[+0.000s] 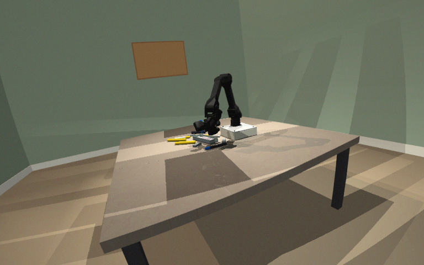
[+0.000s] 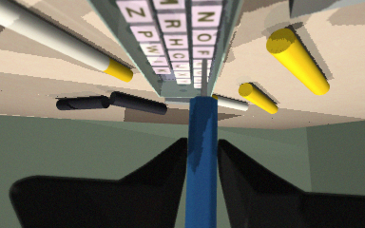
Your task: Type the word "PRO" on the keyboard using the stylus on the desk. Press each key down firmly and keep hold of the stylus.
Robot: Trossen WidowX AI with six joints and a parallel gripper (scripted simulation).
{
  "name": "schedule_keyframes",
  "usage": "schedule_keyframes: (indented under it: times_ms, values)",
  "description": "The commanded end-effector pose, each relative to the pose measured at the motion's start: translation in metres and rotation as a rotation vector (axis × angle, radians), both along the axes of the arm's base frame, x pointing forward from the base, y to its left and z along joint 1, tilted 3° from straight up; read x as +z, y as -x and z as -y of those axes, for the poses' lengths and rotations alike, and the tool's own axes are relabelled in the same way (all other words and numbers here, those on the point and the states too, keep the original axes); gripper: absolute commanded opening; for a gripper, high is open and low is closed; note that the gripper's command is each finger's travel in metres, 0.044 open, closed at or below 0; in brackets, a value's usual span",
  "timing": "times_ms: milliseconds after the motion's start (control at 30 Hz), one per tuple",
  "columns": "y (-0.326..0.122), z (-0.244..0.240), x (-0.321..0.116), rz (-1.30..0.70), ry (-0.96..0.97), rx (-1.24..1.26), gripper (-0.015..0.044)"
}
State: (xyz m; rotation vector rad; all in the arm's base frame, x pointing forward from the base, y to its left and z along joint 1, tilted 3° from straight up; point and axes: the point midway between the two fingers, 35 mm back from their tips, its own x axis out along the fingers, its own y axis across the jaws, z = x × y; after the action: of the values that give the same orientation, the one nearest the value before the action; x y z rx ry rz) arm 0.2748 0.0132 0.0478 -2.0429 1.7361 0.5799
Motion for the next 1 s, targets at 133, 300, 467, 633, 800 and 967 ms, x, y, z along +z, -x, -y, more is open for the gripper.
schedule_keyframes:
  times_ms: [133, 300, 467, 633, 800, 967]
  values:
    - [0.002, 0.001, -0.004, -0.011, 0.010, 0.003, 0.0081]
    - [0.002, 0.001, -0.007, -0.011, 0.010, 0.003, 0.0081]
    - [0.002, 0.001, -0.009, -0.011, 0.010, 0.003, 0.0081]
    - [0.002, 0.001, -0.011, -0.011, 0.010, 0.003, 0.0081]
    - [0.002, 0.001, -0.012, -0.011, 0.010, 0.003, 0.0081]
    - [0.002, 0.001, -0.014, -0.011, 0.010, 0.003, 0.0081]
